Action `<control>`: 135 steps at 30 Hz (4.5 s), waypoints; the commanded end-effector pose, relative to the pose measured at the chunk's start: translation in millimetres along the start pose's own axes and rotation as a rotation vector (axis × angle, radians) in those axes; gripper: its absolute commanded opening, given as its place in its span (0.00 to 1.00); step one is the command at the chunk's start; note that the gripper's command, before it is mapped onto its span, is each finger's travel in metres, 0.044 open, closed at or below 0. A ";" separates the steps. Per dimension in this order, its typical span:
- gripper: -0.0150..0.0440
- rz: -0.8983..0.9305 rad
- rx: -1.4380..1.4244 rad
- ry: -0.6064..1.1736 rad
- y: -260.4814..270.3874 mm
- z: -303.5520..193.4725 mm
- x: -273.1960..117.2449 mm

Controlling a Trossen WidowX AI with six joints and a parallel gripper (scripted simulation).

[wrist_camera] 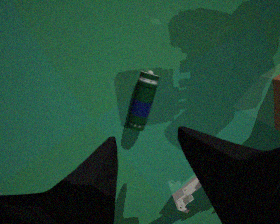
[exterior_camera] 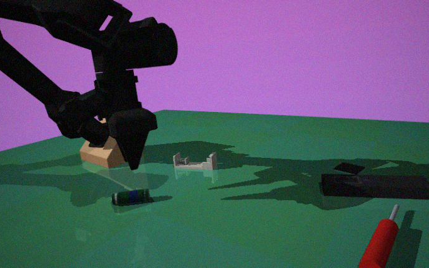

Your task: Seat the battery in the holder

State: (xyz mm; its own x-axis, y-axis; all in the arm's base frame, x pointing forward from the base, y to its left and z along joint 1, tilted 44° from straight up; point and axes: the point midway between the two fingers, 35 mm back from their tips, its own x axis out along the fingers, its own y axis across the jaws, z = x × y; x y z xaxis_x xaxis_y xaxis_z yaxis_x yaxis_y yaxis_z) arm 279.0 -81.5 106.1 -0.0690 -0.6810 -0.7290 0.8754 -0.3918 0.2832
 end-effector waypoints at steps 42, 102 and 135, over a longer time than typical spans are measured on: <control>0.64 0.004 0.349 -0.015 -5.2 9.4 65.8; 0.36 0.002 -1.810 0.030 -65.2 -129.4 -6.9; 0.36 0.235 -2.317 -0.048 -85.3 -161.7 20.8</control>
State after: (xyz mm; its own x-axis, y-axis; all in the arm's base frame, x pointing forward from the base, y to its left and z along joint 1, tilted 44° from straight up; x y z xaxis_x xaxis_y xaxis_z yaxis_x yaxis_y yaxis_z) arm 281.5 42.5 -32.4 0.0774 -0.6173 -0.7829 -0.2501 0.7482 -0.6146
